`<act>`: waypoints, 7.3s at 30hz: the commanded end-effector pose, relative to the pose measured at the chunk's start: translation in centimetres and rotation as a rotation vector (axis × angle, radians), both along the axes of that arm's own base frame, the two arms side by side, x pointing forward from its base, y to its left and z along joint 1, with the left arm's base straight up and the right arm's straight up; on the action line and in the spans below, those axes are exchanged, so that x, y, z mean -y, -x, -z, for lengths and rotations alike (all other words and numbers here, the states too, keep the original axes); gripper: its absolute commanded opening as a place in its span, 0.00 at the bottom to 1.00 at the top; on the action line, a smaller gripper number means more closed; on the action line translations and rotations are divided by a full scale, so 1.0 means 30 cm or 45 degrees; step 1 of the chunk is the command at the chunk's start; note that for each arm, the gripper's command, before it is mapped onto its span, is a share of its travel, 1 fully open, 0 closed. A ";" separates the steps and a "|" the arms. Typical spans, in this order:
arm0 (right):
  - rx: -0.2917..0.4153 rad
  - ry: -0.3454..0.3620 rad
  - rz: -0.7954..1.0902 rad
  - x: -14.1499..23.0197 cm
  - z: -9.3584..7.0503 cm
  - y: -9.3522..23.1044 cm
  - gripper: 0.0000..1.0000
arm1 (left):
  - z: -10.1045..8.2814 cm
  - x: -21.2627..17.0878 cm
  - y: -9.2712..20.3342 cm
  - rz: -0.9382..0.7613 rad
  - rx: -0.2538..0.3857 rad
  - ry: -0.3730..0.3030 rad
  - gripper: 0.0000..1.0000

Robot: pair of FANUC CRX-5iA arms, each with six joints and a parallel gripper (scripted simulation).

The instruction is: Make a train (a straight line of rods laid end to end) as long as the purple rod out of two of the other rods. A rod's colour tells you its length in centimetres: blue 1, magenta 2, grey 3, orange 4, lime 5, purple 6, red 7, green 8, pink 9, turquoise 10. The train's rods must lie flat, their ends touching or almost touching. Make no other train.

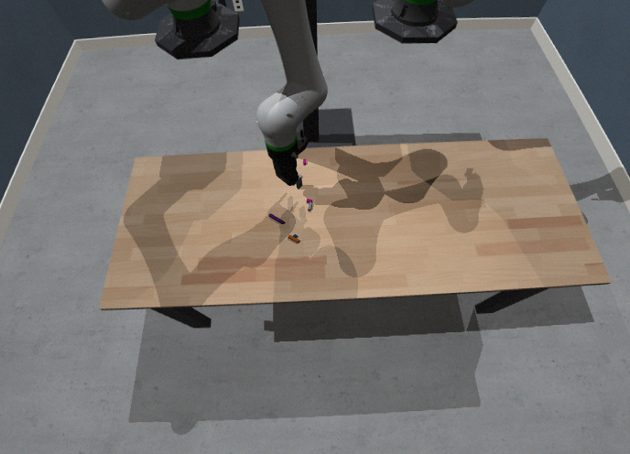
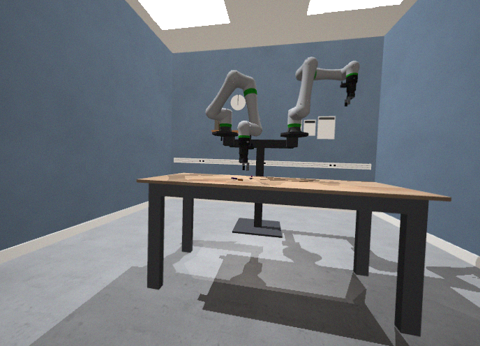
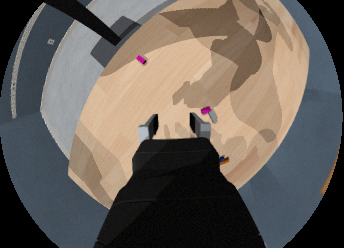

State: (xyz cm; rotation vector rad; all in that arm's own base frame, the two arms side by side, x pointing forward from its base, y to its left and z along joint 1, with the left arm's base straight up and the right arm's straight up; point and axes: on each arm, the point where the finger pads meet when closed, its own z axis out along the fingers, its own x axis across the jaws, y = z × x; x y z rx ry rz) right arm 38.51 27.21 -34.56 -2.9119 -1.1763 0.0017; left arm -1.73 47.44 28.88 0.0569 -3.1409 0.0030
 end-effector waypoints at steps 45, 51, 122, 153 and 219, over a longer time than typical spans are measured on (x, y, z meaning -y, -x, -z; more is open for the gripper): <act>0.004 0.000 -1.216 -0.008 -0.003 0.163 1.00 | -0.003 -0.001 0.000 0.000 0.000 -0.002 1.00; 0.004 0.001 -1.532 -0.005 -0.004 0.194 1.00 | -0.003 -0.001 0.000 0.000 0.000 -0.002 1.00; -0.001 0.001 -4.926 -0.133 -0.025 0.427 1.00 | -0.003 -0.001 0.000 0.000 0.000 -0.002 1.00; -0.001 0.001 -5.013 -0.139 -0.026 0.437 0.54 | -0.003 -0.001 0.000 0.000 0.000 -0.002 1.00; 0.002 -0.003 -5.013 -0.142 0.135 0.433 0.54 | -0.003 -0.001 0.000 0.000 0.000 -0.002 1.00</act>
